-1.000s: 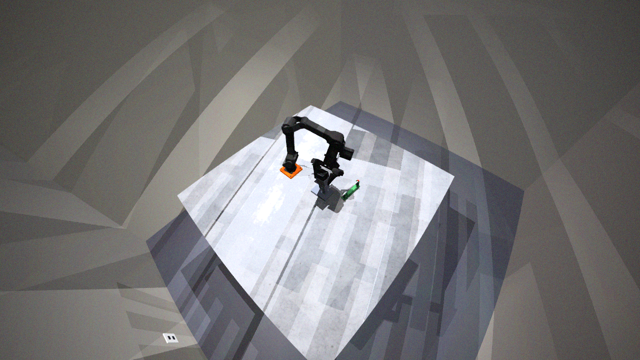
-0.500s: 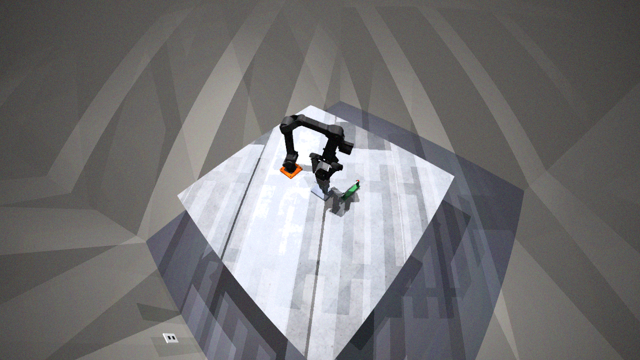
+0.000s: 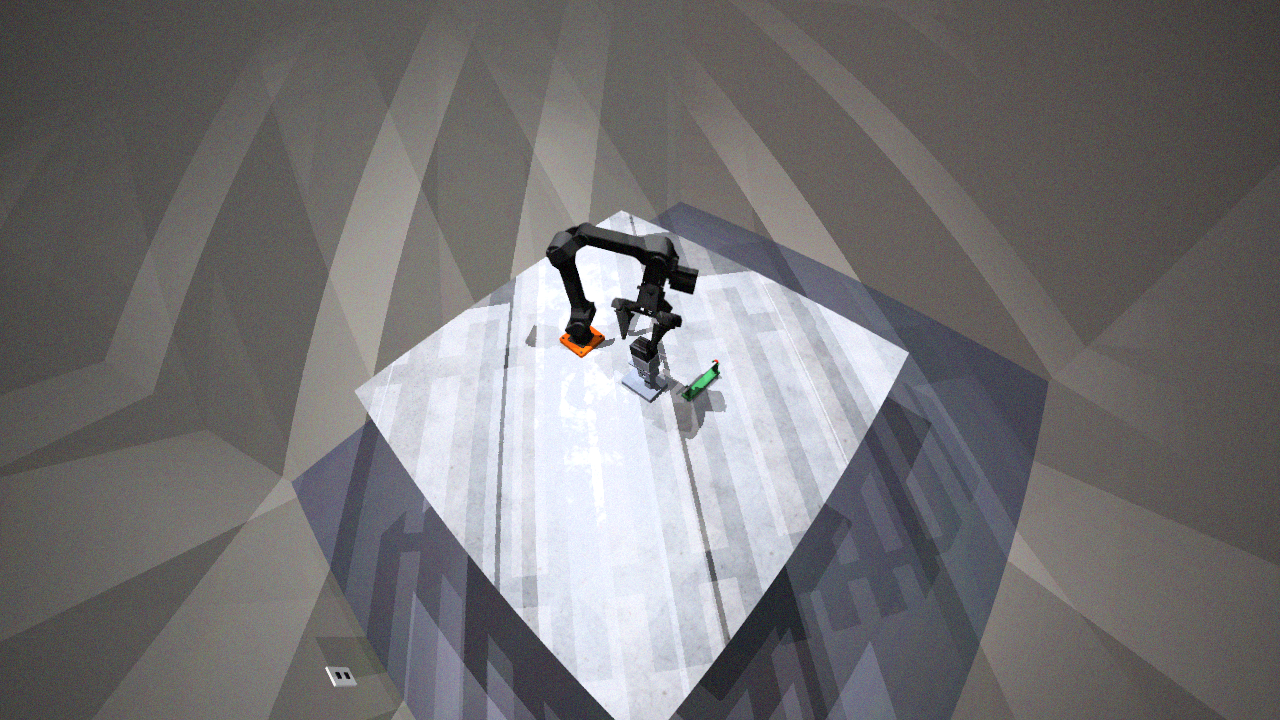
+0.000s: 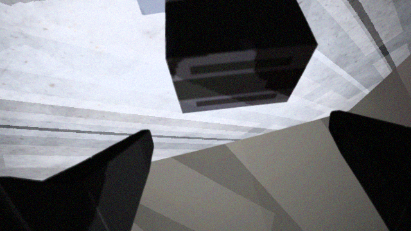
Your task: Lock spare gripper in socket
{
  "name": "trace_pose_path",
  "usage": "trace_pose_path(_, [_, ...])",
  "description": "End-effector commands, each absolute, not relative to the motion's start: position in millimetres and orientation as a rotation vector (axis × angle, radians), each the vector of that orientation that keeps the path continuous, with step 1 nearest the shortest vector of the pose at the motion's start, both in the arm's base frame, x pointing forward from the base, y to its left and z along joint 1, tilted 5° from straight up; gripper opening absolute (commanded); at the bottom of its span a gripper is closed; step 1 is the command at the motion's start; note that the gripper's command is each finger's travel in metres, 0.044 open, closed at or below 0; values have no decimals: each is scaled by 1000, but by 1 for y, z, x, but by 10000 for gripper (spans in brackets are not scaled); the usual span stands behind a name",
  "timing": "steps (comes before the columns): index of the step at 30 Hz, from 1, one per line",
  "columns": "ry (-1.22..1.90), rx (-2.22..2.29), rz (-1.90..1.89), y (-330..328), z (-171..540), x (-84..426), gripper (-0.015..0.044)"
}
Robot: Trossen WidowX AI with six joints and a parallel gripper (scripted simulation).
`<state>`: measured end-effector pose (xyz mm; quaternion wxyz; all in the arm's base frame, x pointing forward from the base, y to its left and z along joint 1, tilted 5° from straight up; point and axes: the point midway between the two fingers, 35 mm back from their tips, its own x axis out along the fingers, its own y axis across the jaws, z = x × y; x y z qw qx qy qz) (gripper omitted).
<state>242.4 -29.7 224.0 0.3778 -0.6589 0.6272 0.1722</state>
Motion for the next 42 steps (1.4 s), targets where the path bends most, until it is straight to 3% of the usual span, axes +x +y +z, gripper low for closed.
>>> trace_pose_path(1, [1574, -1698, 443, -30, 232, 240, 440])
trace_pose_path(27, [1433, -1745, 428, -35, 273, 236, 440])
trace_pose_path(37, [1084, -1776, 481, 57, 270, 219, 180])
trace_pose_path(42, [951, -1765, 526, 90, 268, 202, 180])
